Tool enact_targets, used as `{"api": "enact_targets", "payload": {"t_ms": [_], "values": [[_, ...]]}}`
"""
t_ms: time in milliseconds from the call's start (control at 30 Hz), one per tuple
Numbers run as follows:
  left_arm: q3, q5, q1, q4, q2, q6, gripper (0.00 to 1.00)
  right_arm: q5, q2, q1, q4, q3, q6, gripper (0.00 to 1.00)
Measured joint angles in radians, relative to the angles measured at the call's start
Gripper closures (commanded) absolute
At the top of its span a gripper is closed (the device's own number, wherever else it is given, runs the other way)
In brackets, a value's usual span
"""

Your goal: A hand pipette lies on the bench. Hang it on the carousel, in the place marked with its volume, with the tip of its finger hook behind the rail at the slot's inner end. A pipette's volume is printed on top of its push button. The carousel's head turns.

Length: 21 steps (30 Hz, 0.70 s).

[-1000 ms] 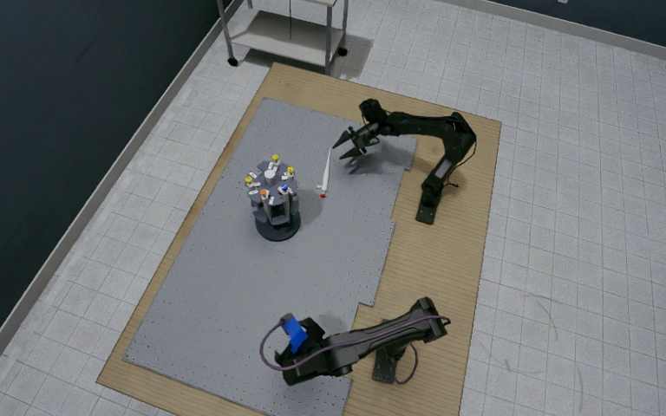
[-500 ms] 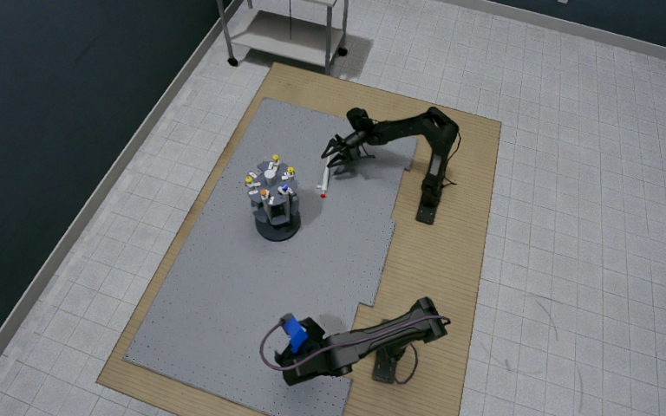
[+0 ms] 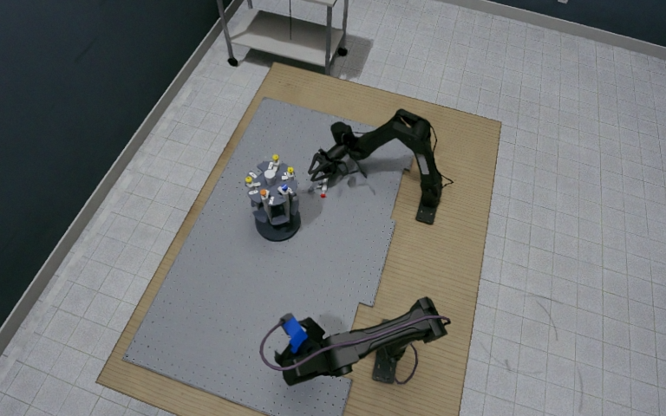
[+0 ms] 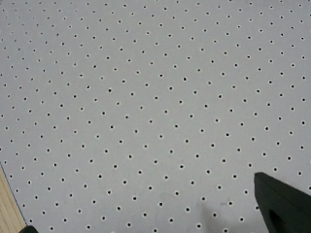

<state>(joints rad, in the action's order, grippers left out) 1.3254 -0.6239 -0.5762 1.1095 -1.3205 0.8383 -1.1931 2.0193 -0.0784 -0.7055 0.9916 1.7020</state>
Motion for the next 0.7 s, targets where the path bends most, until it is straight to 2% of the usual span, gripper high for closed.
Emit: {"api": "enact_targets", "payload": {"t_ms": [400, 700], "values": [[0.000, 0.000, 0.000, 0.000, 0.000, 0.000, 0.00, -0.053, 0.068, -0.008, -0.303, 0.020, -0.071, 0.51], [0.000, 0.000, 0.000, 0.000, 0.000, 0.000, 0.00, -0.027, 0.108, 0.037, -0.372, 0.042, -0.118, 0.51]]}}
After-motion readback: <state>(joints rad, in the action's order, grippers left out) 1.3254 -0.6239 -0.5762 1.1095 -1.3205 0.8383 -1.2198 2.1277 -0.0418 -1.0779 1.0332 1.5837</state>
